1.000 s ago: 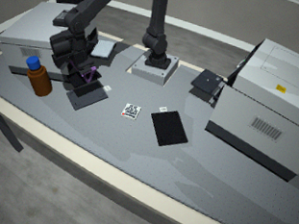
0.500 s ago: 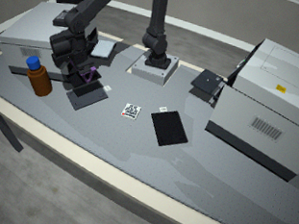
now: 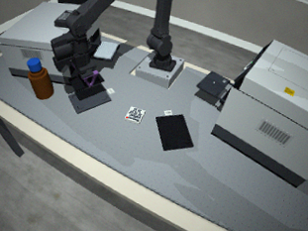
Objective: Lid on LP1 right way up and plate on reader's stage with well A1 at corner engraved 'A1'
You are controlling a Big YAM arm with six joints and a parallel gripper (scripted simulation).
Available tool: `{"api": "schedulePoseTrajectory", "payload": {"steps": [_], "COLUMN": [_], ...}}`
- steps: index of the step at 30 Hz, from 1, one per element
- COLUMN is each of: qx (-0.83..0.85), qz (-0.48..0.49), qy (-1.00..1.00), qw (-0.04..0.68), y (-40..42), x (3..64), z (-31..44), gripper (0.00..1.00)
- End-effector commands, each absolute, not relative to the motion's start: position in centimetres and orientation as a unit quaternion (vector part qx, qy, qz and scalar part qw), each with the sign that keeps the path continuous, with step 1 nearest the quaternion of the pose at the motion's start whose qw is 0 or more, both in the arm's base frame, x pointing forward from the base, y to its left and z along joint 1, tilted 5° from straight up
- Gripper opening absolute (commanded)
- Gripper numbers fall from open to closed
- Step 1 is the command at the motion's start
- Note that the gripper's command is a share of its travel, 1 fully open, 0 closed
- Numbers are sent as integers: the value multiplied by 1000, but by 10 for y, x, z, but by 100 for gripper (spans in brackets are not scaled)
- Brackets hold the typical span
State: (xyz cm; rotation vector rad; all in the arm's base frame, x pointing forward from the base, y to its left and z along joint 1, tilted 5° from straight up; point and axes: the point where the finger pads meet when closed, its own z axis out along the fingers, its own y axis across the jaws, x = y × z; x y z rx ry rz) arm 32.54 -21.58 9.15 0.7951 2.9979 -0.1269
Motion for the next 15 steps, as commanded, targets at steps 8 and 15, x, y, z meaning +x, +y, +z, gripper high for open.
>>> {"api": "schedulePoseTrajectory", "payload": {"steps": [8, 15], "qx": [272, 281], "qz": [-54, -54], "qy": [959, 956], "qw": [62, 63], "y": [-233, -232], "x": [346, 344], "z": [118, 116], "gripper": [85, 85]}}
